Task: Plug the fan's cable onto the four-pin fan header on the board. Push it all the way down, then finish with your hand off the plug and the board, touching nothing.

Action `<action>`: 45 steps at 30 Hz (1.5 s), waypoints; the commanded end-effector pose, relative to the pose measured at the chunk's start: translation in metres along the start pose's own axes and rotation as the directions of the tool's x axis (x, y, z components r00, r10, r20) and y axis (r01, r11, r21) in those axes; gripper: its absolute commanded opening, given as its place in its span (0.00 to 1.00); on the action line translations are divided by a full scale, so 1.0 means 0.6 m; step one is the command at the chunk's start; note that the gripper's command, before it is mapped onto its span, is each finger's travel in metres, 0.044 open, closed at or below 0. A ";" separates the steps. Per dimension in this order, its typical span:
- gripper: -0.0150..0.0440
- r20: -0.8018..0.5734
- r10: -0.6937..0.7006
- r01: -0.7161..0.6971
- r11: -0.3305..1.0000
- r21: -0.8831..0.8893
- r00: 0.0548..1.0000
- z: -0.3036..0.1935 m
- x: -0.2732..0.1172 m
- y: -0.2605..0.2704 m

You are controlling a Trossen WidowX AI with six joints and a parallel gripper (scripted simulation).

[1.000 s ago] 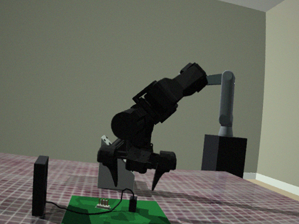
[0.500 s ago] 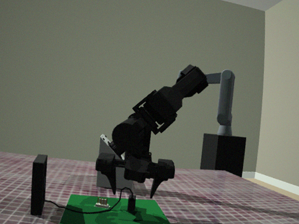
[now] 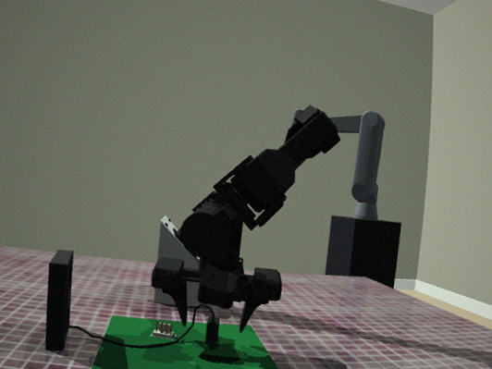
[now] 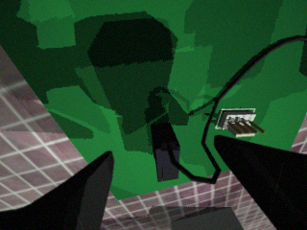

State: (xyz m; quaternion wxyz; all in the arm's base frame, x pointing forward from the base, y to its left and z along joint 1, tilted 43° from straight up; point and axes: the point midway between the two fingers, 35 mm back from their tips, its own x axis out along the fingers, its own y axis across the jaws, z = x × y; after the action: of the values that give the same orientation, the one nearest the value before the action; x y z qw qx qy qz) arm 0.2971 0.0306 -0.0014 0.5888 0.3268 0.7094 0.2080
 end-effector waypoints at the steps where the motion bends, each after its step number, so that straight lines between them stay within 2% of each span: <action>1: 0.82 0.000 0.000 0.000 1.000 -0.001 1.000 0.000 0.000 0.000; 4: 0.69 0.000 0.000 0.000 1.000 -0.001 1.000 0.000 0.000 0.000; 35: 0.34 0.000 0.000 0.000 1.000 -0.001 1.000 0.000 0.000 0.000; 37: 0.25 0.000 0.000 0.000 1.000 -0.001 1.000 0.000 -0.004 0.000; 45: 0.25 0.002 -0.004 0.004 1.000 0.002 1.000 -0.005 -0.044 -0.002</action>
State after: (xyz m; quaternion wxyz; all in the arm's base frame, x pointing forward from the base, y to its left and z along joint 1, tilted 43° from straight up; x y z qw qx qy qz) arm 0.2953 0.0205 0.0075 0.5836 0.3300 0.7125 0.2070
